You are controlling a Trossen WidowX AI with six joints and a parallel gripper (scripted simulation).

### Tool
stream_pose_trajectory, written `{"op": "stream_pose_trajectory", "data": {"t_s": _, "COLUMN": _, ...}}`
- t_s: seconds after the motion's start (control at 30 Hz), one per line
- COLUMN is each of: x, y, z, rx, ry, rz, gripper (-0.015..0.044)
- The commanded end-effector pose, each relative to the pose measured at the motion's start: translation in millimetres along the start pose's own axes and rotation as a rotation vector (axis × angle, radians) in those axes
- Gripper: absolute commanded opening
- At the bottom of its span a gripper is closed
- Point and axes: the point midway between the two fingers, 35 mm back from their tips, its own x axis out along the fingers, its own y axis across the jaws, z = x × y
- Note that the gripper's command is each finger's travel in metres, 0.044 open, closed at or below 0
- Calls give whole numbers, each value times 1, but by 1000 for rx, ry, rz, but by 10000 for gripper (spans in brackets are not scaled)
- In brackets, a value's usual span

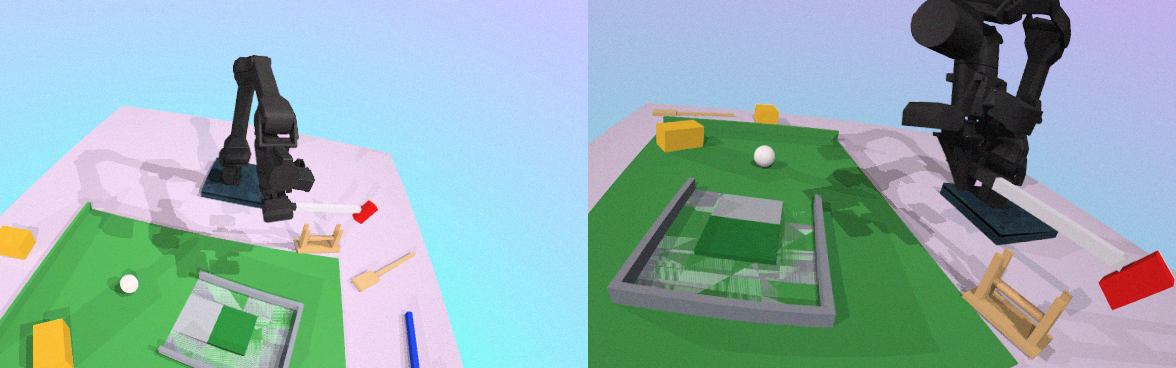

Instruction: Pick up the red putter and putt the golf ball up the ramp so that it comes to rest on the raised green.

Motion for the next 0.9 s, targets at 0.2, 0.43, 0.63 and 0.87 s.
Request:
{"op": "stream_pose_trajectory", "data": {"t_s": 0.2, "x": -12, "y": -4, "z": -10, "rx": 78, "ry": 10, "rz": -17, "gripper": 0}}
{"op": "stream_pose_trajectory", "data": {"t_s": 0.43, "x": -24, "y": -15, "z": -46, "rx": 301, "ry": 38, "rz": -52, "gripper": 0}}
{"op": "stream_pose_trajectory", "data": {"t_s": 0.63, "x": -35, "y": -20, "z": -77, "rx": 498, "ry": 53, "rz": -93, "gripper": 0}}
{"op": "stream_pose_trajectory", "data": {"t_s": 0.87, "x": -48, "y": -21, "z": -115, "rx": 727, "ry": 74, "rz": -130, "gripper": 0}}
